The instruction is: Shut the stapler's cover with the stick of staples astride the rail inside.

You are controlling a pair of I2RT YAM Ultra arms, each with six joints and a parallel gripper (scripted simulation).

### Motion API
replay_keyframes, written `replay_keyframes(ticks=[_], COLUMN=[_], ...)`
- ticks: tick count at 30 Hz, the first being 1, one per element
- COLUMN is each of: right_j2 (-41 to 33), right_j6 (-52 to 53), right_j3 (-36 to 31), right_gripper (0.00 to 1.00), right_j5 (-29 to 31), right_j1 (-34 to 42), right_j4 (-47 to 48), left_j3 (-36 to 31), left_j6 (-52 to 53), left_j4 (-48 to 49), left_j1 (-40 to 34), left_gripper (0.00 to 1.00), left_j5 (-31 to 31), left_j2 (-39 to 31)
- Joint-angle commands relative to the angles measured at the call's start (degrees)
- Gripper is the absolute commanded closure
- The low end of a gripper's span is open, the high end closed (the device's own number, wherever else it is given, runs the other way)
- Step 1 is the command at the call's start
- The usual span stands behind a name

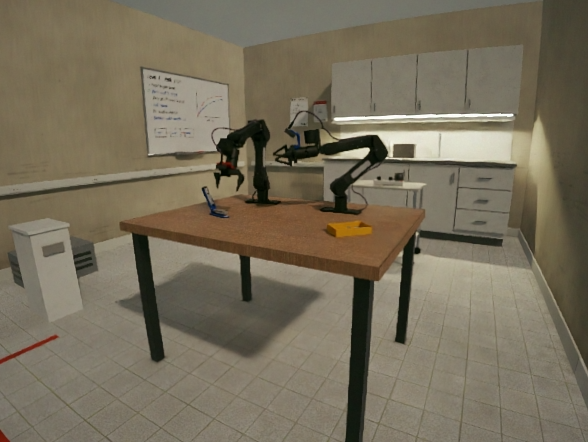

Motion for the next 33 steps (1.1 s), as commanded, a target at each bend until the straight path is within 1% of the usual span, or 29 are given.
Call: replay_keyframes(ticks=[1, 11, 12, 14, 17, 22, 24, 25, 28, 33], right_j2=[-0.66, -0.67, -1.20, -1.46, -2.95, -6.50, -6.50, -6.46, -6.74, -6.41], right_j6=[1.44, 1.45, 1.88, 2.10, 2.53, 2.03, 2.03, 1.40, 1.29, 1.00], right_j3=[-0.79, -0.51, -0.53, 0.35, 1.69, 6.07, 6.07, 8.08, 10.95, 13.48], right_gripper=[0.00, 0.00, 0.00, 0.00, 0.00, 0.00, 0.00, 0.00, 0.00, 0.00], right_j5=[0.25, 0.26, 0.76, 0.87, 0.97, 0.82, 0.82, 0.05, 0.01, -0.16], right_j1=[0.63, 0.64, 0.63, -0.41, -2.77, -10.43, -10.43, -12.39, -15.52, -17.86], right_j4=[1.23, 1.26, -0.12, -2.70, -7.05, -13.82, -13.82, -15.50, -17.57, -17.67], left_j3=[-1.85, -1.98, -1.98, -2.03, -3.09, -5.60, -5.60, -6.51, -8.03, -9.65], left_j6=[2.19, 1.70, 1.70, 1.58, 0.70, -0.20, -0.20, -0.67, -1.14, -1.82], left_j4=[5.71, 5.09, 5.10, 7.34, 13.29, 25.61, 25.61, 29.52, 34.68, 39.57], left_j1=[-1.87, -2.44, -2.44, -2.36, -1.31, 1.08, 1.08, 2.01, 3.46, 5.05], left_gripper=[0.00, 0.00, 0.00, 0.00, 0.00, 0.00, 0.00, 0.00, 0.00, 0.00], left_j5=[-0.74, -0.62, -0.62, 1.08, 4.68, 12.01, 12.01, 14.00, 16.92, 19.23], left_j2=[-2.51, -2.81, -2.80, -2.97, -1.60, 2.23, 2.23, 3.93, 6.31, 9.38])
